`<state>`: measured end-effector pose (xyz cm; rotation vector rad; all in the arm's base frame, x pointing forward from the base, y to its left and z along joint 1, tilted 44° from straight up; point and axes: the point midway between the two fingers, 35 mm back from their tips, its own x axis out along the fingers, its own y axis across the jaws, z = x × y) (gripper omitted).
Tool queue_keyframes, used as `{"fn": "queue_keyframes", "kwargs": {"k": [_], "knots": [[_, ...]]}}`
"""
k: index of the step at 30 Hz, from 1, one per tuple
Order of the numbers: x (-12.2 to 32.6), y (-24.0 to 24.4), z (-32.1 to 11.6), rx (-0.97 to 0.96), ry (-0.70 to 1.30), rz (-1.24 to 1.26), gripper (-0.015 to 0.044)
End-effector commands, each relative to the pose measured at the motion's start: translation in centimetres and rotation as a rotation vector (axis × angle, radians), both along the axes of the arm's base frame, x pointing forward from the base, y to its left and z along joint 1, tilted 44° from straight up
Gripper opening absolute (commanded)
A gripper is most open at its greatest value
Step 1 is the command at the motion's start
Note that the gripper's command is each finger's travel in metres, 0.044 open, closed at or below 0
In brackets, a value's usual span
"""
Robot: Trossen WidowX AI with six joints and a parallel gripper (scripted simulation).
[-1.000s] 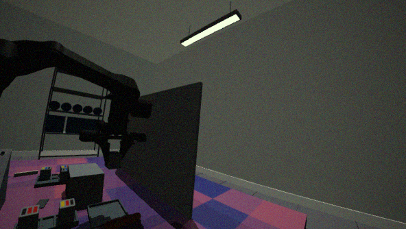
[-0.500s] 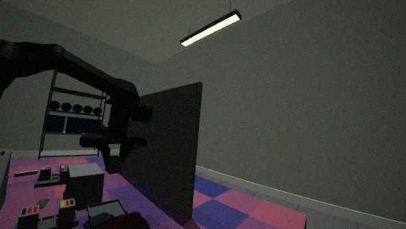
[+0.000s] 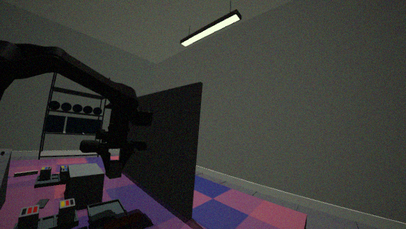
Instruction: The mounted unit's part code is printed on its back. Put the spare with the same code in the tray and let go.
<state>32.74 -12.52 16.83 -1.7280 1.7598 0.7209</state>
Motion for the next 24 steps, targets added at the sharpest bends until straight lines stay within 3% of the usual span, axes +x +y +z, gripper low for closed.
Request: {"fn": "queue_keyframes", "kwargs": {"k": [1,24], "knots": [[0.0,-0.2,-0.5,0.004,0.005,0.004,0.0],[0.1,-1.8,-2.0,0.005,0.005,0.004,0.0]]}}
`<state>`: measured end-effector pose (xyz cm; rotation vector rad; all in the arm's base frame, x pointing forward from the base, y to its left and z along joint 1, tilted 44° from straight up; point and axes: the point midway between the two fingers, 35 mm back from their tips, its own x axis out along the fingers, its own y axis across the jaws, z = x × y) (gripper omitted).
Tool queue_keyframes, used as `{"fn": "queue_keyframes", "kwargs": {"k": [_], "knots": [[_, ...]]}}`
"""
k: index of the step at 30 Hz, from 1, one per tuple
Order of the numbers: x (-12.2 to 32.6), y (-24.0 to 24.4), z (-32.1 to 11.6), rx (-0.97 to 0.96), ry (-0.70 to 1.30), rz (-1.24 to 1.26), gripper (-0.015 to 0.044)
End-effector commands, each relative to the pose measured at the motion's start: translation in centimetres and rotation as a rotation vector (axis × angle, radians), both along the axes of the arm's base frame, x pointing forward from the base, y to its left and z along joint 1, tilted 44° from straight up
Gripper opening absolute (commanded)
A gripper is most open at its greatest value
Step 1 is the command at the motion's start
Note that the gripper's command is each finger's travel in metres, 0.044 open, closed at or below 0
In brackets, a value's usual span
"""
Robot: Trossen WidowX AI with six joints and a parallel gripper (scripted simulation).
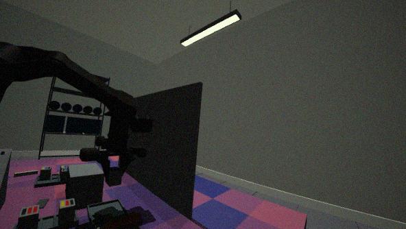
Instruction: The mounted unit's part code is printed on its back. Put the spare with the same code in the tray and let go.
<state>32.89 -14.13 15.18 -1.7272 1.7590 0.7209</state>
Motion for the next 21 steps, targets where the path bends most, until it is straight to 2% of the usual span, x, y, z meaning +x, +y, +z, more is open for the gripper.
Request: {"fn": "queue_keyframes", "kwargs": {"k": [1,21], "knots": [[0.0,-0.2,-0.5,0.004,0.005,0.004,0.0],[-0.1,-1.6,-1.8,0.003,0.005,0.004,0.0]]}}
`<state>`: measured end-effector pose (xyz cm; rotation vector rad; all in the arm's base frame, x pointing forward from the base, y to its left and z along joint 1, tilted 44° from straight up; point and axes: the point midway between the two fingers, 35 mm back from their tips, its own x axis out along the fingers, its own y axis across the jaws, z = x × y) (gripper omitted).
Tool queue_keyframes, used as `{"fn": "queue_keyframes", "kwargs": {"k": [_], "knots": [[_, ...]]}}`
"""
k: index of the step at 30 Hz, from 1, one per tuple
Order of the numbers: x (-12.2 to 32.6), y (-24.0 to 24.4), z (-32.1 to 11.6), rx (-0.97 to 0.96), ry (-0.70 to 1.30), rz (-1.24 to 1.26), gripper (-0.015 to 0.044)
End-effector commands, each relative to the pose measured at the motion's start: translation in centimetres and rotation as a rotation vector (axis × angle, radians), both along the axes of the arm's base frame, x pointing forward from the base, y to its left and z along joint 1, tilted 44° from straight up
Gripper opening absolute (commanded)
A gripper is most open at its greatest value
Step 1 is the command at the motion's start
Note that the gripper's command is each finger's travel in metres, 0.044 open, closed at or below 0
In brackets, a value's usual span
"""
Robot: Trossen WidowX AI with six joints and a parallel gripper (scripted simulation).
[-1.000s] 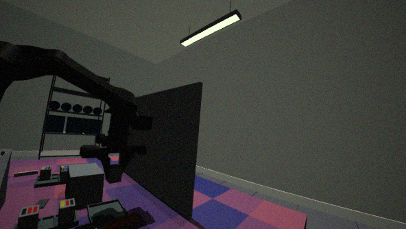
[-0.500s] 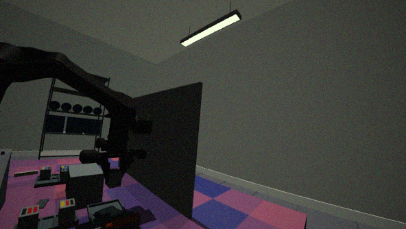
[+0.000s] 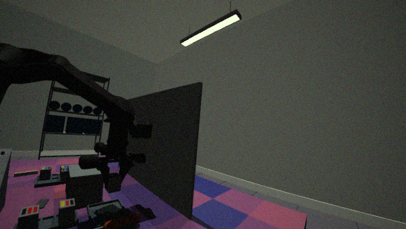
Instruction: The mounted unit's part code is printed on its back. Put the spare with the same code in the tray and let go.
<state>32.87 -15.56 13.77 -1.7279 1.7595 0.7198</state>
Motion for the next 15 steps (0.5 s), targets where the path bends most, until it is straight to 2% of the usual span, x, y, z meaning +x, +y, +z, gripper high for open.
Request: {"fn": "queue_keyframes", "kwargs": {"k": [1,15], "knots": [[-0.07,-0.22,-0.46,0.004,0.005,0.004,0.0],[-0.19,-1.18,-1.37,0.002,0.005,0.004,0.0]]}}
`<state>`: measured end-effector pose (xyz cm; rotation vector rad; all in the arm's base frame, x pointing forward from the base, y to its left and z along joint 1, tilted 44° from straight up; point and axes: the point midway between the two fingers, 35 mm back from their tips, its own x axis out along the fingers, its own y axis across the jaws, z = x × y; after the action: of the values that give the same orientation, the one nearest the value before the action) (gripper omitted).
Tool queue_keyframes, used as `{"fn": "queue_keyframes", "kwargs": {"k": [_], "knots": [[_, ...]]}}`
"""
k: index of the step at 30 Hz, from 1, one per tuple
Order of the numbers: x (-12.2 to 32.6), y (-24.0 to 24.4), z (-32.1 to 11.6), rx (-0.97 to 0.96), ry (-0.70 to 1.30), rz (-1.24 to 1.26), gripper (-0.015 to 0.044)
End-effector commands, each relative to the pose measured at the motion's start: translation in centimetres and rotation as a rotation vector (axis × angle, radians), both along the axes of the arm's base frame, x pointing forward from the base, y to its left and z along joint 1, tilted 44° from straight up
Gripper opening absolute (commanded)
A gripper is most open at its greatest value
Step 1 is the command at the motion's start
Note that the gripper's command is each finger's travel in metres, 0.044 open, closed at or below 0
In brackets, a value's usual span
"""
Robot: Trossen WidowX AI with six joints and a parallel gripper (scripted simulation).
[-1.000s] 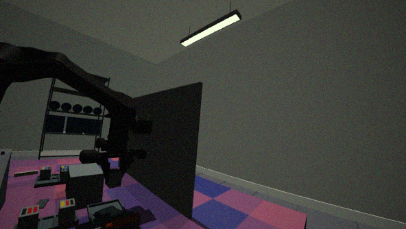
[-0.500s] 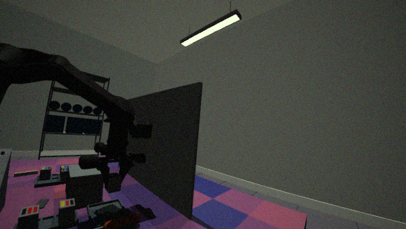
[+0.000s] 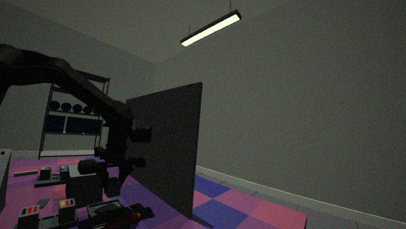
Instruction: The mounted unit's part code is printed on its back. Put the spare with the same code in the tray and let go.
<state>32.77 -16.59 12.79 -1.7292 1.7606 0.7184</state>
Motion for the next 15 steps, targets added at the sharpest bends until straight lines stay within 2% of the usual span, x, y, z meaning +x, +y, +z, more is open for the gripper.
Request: {"fn": "queue_keyframes", "kwargs": {"k": [1,15], "knots": [[-0.09,-0.22,-0.45,0.004,0.005,0.004,0.0],[-0.28,-1.18,-1.34,0.001,0.005,0.004,0.0]]}}
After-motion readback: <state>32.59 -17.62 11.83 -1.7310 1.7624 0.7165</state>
